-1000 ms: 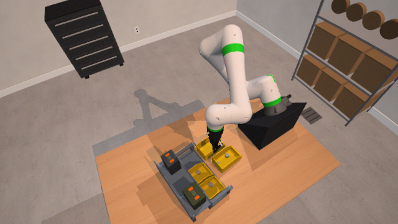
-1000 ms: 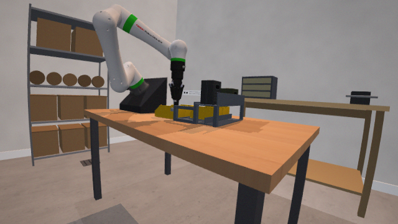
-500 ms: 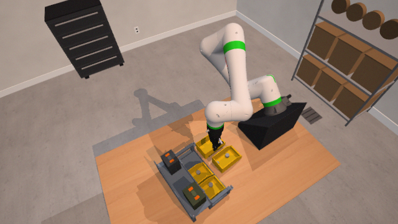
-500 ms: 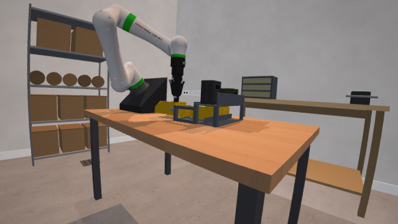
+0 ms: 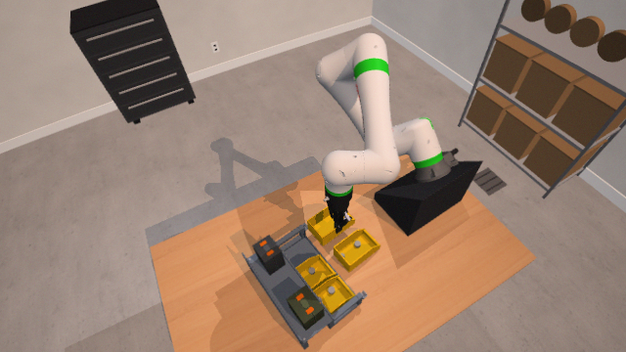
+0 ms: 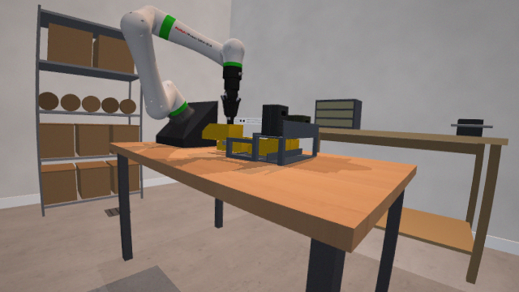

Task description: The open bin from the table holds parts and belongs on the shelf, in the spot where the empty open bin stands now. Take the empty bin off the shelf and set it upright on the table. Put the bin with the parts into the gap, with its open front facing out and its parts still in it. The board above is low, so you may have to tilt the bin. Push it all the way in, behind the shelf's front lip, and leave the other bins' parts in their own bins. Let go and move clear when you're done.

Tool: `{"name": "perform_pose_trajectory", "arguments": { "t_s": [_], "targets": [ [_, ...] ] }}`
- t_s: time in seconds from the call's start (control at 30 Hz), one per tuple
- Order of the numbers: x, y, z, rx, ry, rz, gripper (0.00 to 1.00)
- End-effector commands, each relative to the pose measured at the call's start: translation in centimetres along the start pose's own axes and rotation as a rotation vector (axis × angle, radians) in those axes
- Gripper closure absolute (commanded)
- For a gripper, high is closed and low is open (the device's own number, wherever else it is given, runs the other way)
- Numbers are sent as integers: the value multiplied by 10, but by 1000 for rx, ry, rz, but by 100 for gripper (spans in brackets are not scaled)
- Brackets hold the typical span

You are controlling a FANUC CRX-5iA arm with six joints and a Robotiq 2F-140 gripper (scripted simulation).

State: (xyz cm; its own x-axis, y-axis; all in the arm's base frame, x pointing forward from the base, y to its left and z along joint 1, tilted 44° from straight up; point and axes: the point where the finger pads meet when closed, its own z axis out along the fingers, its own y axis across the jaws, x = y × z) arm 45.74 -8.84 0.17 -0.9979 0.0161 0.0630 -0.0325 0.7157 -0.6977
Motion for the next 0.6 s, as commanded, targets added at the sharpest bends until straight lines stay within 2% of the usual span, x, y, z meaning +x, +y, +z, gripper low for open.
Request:
{"name": "perform_pose_trajectory", "arguments": {
  "t_s": [0.0,0.57],
  "targets": [
    [-1,0,-8,0,-2,0,90],
    [-1,0,-21,0,-2,0,90]
  ]
}}
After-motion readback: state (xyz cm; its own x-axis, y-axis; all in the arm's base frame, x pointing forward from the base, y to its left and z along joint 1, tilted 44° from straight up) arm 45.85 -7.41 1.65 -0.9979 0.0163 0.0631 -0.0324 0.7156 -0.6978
